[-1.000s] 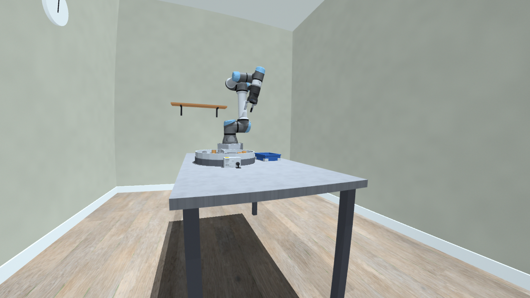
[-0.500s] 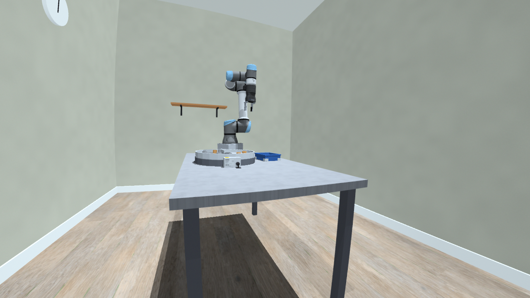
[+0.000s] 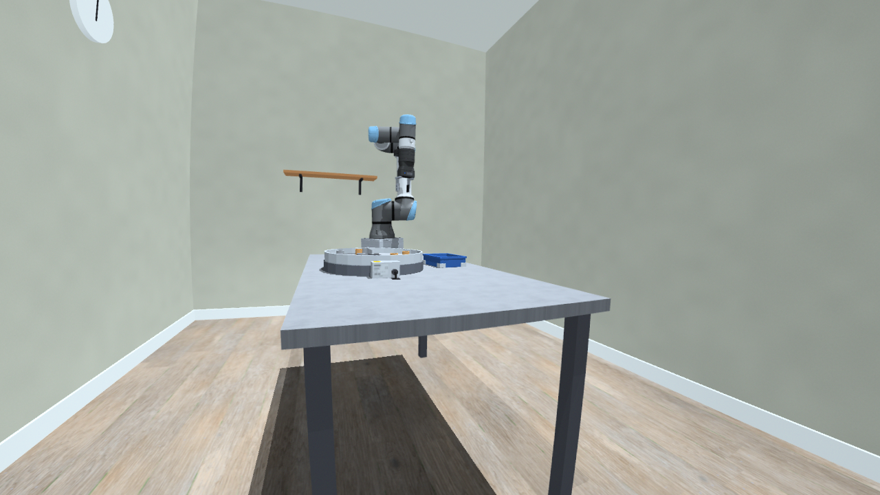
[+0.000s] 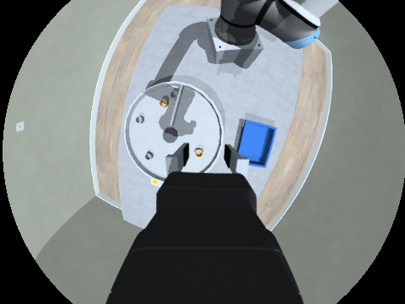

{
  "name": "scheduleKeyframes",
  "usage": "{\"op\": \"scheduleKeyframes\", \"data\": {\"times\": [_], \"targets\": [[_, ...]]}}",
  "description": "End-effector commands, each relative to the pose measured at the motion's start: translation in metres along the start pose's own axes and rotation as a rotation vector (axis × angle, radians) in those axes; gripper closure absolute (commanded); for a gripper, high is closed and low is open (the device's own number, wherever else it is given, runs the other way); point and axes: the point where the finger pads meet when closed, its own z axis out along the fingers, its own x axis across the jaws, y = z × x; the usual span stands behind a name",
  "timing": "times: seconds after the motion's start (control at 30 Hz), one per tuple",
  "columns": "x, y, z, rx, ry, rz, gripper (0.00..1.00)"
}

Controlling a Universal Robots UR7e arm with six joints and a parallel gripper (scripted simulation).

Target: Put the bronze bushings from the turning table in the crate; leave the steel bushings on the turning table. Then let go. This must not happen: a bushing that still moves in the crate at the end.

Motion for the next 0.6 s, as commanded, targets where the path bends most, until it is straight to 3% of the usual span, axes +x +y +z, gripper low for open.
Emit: {"op": "scheduleKeyframes", "data": {"times": [0.0,0.1,0.27,0.57], "targets": [[-0.001,0.000,0.000,-0.004,-0.001,-0.001,0.00],[-0.001,0.000,0.000,-0.004,-0.001,-0.001,0.00],[-0.033,-0.034,0.035,-0.003,0.001,-0.001,0.00],[-0.033,-0.034,0.035,-0.003,0.001,-0.001,0.00]]}}
